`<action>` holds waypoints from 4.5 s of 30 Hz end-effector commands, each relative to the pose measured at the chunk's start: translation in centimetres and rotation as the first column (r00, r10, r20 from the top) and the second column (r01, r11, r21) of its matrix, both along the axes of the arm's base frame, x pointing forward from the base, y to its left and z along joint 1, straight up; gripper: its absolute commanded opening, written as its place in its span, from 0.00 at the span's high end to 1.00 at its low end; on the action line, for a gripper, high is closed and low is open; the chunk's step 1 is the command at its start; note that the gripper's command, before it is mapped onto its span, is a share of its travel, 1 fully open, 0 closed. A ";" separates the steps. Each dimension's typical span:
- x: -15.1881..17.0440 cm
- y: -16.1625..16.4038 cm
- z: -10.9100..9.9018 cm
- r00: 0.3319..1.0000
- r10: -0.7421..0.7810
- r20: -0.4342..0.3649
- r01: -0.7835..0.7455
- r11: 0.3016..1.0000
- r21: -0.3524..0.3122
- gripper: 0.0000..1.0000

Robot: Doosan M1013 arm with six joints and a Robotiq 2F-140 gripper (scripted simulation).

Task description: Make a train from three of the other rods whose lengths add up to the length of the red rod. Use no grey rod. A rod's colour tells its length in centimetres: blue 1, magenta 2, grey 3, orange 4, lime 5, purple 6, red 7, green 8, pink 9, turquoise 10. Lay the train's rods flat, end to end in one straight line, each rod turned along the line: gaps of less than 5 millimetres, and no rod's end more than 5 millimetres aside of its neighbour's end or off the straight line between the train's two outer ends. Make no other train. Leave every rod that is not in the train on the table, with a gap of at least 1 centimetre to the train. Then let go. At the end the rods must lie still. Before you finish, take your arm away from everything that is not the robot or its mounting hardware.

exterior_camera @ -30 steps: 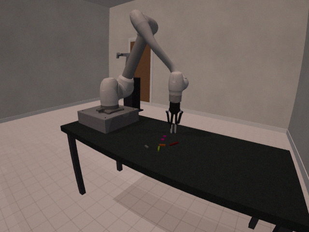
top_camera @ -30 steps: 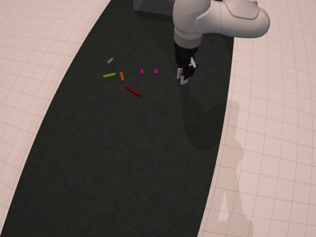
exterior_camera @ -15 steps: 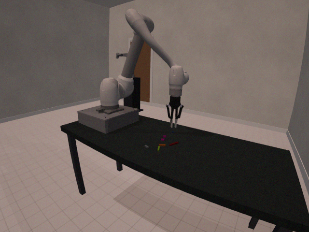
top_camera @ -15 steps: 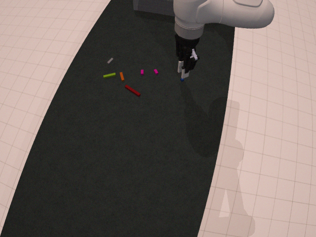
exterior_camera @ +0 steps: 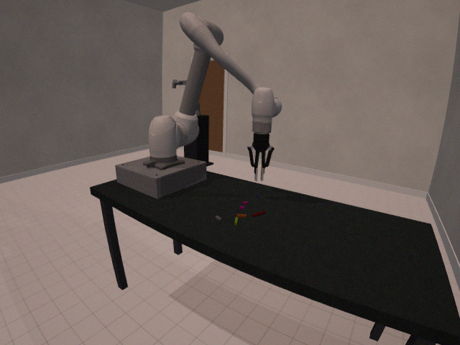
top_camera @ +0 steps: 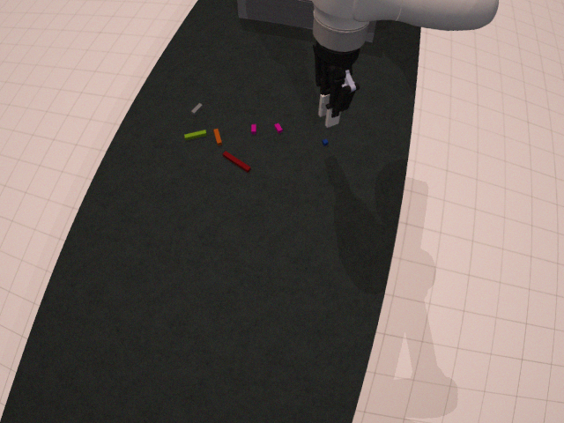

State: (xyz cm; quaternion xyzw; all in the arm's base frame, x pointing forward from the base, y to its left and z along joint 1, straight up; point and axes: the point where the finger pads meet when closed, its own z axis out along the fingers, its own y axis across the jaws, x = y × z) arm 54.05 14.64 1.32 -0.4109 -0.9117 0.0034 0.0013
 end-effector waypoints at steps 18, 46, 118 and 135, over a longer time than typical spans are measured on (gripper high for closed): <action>0.0 0.0 0.0 1.000 0.000 0.000 0.000 1.000 0.000 0.00; 0.1 -6.5 -1.3 0.580 -0.815 0.006 0.815 0.580 -0.002 0.00; -0.3 -10.5 -2.7 0.024 -1.000 0.010 1.000 0.024 0.000 0.85; -0.3 -10.5 -4.8 0.024 -1.000 0.010 1.000 0.024 0.000 0.85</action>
